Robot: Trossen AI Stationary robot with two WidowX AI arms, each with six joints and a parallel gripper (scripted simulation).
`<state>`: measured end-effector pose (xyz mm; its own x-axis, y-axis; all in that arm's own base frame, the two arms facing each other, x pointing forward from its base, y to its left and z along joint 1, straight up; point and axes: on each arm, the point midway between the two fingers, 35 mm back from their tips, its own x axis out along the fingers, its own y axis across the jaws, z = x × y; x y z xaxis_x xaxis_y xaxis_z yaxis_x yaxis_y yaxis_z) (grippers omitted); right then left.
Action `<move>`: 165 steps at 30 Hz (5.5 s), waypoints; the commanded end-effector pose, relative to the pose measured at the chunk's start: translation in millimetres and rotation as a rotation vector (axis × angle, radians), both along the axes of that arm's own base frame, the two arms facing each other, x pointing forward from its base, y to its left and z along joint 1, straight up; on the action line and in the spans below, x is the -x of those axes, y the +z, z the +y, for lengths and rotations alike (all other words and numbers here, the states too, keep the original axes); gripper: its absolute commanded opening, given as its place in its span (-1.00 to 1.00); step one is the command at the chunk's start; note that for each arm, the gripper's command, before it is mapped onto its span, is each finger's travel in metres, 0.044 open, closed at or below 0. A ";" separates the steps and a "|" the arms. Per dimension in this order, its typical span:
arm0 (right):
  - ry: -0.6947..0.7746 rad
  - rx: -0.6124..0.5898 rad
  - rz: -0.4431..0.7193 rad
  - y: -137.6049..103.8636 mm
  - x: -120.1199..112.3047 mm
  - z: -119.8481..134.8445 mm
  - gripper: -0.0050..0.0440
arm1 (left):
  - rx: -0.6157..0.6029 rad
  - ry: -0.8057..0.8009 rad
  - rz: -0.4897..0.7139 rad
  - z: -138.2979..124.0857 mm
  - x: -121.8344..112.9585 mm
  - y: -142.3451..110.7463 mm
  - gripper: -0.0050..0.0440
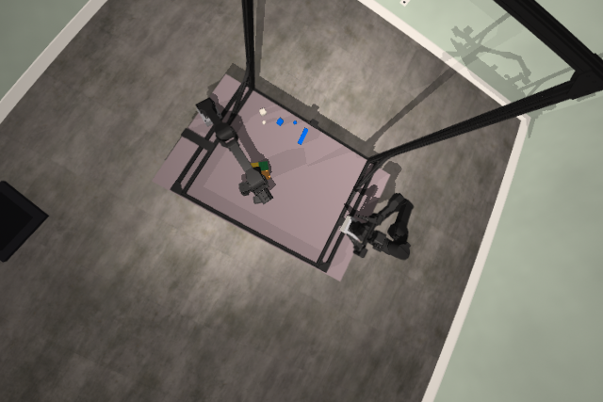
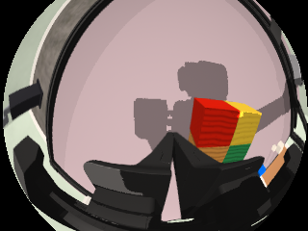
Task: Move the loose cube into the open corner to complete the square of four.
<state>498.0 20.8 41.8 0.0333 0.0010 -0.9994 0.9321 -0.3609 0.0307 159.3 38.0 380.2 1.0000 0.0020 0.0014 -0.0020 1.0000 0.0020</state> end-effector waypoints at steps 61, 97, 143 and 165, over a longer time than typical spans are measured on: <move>-0.004 0.001 0.033 -46.4 0.2 1.1 -0.80 | 0.003 -0.002 0.000 -0.3 0.1 0.0 0.84; -0.004 0.001 0.033 -46.4 13.3 6.2 -0.80 | 0.003 -0.002 0.000 -0.3 0.1 0.0 0.84; -0.004 0.001 0.033 -46.4 18.8 8.4 -0.80 | 0.003 -0.002 0.000 -0.3 0.1 0.0 0.84; -0.004 0.001 0.033 -46.4 19.4 8.6 -0.80 | 0.003 -0.002 0.000 -0.3 0.1 0.0 0.84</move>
